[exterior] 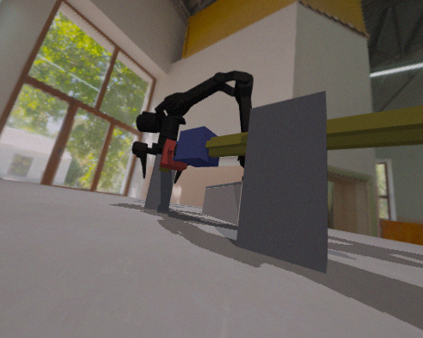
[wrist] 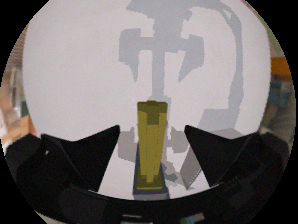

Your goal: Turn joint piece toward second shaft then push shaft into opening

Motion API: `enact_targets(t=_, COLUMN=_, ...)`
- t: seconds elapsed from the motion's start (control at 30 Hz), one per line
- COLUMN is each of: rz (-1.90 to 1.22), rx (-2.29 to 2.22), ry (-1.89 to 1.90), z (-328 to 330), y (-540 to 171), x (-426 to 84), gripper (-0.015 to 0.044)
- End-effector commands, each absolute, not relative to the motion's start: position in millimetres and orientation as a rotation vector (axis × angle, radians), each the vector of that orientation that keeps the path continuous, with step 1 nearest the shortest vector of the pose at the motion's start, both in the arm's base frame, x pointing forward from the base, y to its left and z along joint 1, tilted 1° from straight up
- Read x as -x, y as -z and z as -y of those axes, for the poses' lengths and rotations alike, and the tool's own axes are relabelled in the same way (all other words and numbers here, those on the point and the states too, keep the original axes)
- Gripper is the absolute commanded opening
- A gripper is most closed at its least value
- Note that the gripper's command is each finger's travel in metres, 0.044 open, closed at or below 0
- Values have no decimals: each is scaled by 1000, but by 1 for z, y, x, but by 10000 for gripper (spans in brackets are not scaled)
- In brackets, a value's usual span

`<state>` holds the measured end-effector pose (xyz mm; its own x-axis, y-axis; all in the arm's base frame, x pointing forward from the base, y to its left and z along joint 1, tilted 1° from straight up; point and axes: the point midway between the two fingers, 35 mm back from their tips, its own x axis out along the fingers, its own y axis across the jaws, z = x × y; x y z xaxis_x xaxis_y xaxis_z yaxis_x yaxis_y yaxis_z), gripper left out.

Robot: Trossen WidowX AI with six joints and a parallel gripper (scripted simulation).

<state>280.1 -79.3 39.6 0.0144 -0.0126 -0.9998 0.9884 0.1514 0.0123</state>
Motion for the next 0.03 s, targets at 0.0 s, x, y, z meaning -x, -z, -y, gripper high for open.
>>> enact_targets(t=0.0, rz=-1237, rx=-1097, ry=1077, z=80, y=-60, x=-283, gripper=440)
